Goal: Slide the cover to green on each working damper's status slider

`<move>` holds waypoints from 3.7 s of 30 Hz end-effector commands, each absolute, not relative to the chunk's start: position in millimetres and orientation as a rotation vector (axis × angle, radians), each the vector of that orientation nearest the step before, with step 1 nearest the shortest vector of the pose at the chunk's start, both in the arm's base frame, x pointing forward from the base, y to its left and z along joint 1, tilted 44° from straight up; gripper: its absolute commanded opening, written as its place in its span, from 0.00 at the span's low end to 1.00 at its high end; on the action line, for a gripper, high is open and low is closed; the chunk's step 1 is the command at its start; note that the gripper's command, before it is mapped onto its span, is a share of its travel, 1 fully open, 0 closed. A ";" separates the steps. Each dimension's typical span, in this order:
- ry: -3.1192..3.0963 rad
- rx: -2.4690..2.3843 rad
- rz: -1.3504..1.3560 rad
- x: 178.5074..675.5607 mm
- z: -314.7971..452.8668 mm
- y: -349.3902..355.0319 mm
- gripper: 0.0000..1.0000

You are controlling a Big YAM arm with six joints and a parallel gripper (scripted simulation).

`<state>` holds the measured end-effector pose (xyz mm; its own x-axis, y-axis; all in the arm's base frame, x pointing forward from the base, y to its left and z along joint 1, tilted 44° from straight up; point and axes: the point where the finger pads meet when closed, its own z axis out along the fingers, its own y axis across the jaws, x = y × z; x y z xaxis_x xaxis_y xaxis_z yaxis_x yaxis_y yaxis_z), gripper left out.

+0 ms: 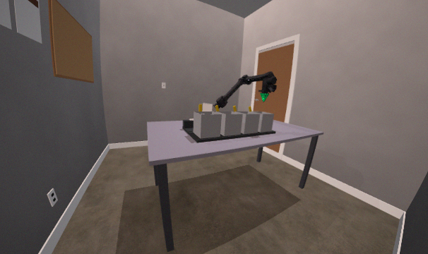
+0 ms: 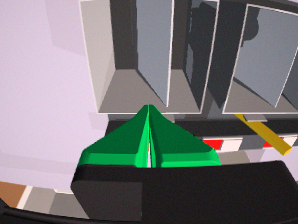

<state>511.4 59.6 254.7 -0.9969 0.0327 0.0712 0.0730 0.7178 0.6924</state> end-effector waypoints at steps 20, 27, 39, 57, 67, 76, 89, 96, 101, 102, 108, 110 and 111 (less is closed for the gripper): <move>-2.679 -0.661 -1.075 519.1 263.7 54.8 0.00; -2.562 -0.881 -1.028 519.2 263.8 53.9 0.00; -2.311 -1.247 -0.928 519.3 263.9 52.1 0.00; -1.890 -1.682 -0.761 520.0 264.0 49.5 0.00; -1.696 -1.835 -0.686 520.8 264.0 48.4 0.00; -1.689 -1.834 -0.663 520.9 225.1 21.2 0.00; -1.698 -1.842 -0.660 521.0 144.7 -68.7 0.00; -1.694 -1.837 -0.660 507.5 98.9 -110.8 0.00; -1.691 -1.830 -0.665 495.1 68.8 -141.1 0.00; -1.690 -1.828 -0.666 491.5 61.9 -146.2 0.00; -1.753 -1.798 -0.679 500.5 79.3 -136.1 0.00; -1.753 -1.798 -0.679 500.5 79.3 -136.1 0.00; -1.752 -1.798 -0.678 500.1 78.7 -135.8 0.00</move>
<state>489.2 -144.0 60.5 0.1009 0.7164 0.6903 0.9946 -0.0563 -0.0869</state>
